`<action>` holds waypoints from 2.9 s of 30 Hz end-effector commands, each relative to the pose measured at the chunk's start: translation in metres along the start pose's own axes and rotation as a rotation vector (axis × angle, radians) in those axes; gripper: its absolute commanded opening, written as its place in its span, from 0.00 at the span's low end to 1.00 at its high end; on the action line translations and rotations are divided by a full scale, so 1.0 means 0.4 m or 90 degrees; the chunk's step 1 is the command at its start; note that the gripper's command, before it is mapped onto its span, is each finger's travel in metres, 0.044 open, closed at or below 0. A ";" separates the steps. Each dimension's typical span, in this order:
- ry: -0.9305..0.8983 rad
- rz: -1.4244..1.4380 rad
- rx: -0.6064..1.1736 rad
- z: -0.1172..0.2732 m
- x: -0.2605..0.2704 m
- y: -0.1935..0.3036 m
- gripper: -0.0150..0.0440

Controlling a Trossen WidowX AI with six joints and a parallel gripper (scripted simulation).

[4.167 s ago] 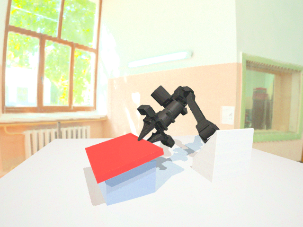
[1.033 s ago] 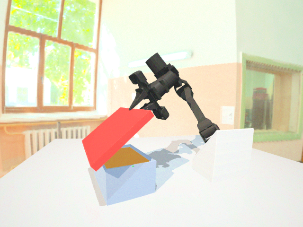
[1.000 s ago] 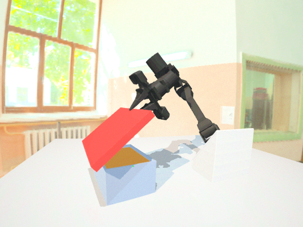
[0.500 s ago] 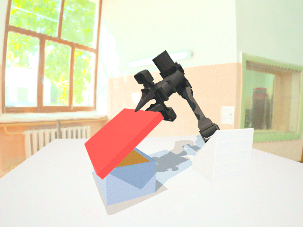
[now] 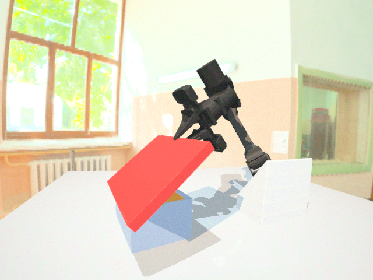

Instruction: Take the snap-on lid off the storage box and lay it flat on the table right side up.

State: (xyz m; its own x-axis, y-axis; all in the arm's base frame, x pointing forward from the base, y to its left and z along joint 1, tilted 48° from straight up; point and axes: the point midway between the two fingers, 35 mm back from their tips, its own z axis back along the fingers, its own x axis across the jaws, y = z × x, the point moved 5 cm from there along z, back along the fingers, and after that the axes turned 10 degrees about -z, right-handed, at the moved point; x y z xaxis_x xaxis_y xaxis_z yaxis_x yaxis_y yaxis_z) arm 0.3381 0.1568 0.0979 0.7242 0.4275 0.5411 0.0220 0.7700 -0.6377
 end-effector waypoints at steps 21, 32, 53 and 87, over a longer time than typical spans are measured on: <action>-0.005 -0.005 0.000 0.017 -0.024 0.116 0.25; -0.005 -0.006 0.000 0.023 -0.037 0.169 0.25; -0.005 -0.007 0.002 0.035 -0.063 0.270 0.25; -0.005 -0.009 0.004 0.056 -0.105 0.433 0.25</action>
State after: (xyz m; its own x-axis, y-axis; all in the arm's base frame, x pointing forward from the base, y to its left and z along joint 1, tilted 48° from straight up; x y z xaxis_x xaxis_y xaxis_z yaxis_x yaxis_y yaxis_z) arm 0.2962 0.2752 -0.0214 0.7272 0.4217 0.5415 0.0206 0.7752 -0.6314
